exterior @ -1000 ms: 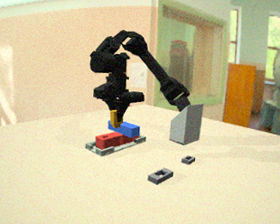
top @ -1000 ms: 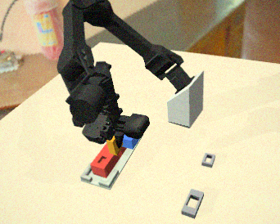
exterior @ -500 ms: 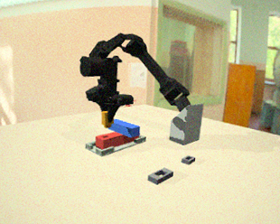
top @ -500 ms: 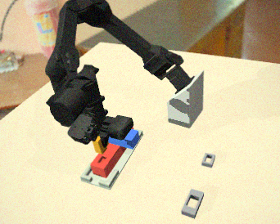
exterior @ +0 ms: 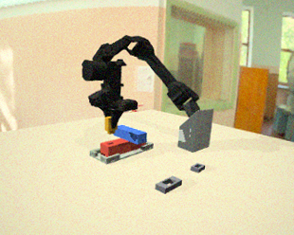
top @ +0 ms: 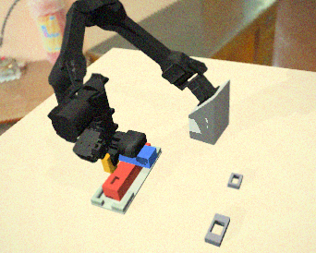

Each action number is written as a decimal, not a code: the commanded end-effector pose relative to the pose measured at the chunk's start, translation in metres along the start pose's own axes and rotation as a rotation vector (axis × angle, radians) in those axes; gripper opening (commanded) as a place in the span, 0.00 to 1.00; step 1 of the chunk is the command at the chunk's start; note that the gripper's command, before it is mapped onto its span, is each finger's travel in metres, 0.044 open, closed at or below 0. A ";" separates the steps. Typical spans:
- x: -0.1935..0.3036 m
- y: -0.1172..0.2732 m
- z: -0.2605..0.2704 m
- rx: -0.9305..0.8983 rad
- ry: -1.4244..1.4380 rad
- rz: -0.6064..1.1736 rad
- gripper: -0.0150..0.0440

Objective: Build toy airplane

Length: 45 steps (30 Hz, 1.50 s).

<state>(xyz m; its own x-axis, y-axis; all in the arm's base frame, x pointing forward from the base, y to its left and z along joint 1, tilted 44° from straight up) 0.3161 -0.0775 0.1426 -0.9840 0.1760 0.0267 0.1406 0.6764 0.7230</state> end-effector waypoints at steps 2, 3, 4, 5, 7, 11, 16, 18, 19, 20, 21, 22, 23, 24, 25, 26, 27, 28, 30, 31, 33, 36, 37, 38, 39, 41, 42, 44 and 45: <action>0.000 0.000 -0.001 0.004 0.003 -0.002 0.36; 0.000 0.000 -0.001 0.004 0.003 -0.002 0.36; 0.000 0.000 -0.001 0.004 0.003 -0.002 0.36; 0.000 0.000 -0.001 0.004 0.003 -0.002 0.36; 0.000 0.000 -0.001 0.004 0.003 -0.002 0.36; -0.001 0.000 -0.001 0.004 0.003 -0.002 0.36; -0.001 -0.002 -0.002 0.003 0.003 -0.002 0.36; -0.001 -0.005 -0.002 0.003 0.003 -0.002 0.36; -0.001 -0.007 -0.002 0.003 0.002 -0.002 0.36; -0.001 -0.008 -0.002 0.003 0.002 -0.002 0.36; -0.002 -0.010 -0.002 0.003 0.002 -0.002 0.36; -0.002 -0.012 -0.002 0.003 0.002 -0.003 0.36; -0.002 -0.013 -0.002 0.003 0.002 -0.003 0.36; -0.002 -0.015 -0.002 0.003 0.002 -0.003 0.36; -0.002 -0.016 -0.002 0.004 0.002 -0.003 0.36; -0.002 -0.018 -0.002 0.004 0.002 -0.003 0.36; -0.002 -0.020 -0.002 0.004 0.002 -0.003 0.36; -0.002 -0.021 -0.002 0.004 0.002 -0.003 0.36; -0.002 -0.024 -0.002 0.004 0.002 -0.003 0.36; -0.002 -0.026 -0.002 0.004 0.002 -0.003 0.36; -0.001 -0.029 -0.002 0.004 0.002 -0.003 0.36; -0.001 -0.034 -0.002 0.005 0.002 -0.003 0.36; -0.001 -0.036 -0.002 0.005 0.002 -0.003 0.36; -0.001 -0.037 -0.002 0.005 0.002 -0.002 0.36; -0.001 -0.038 -0.002 0.005 0.002 -0.002 0.36; -0.001 -0.039 -0.002 0.006 0.002 -0.002 0.36; -0.001 -0.039 -0.002 0.006 0.002 -0.002 0.36; -0.001 -0.039 -0.002 0.006 0.002 -0.002 0.36; -0.001 -0.039 -0.002 0.006 0.002 -0.002 0.36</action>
<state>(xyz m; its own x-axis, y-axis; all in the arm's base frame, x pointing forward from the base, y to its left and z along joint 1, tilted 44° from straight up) 0.3122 -0.1048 0.1173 -0.9842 0.1760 0.0207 0.1365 0.6785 0.7218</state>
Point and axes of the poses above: the point midway between the two fingers, 35 mm back from their tips, its own y axis back along the fingers, its own z axis across the jaws, x = y × z, the point moved 8 cm from there along y, back along the fingers, and after that the axes turned 3 degrees about -y, right-handed, at the moved point
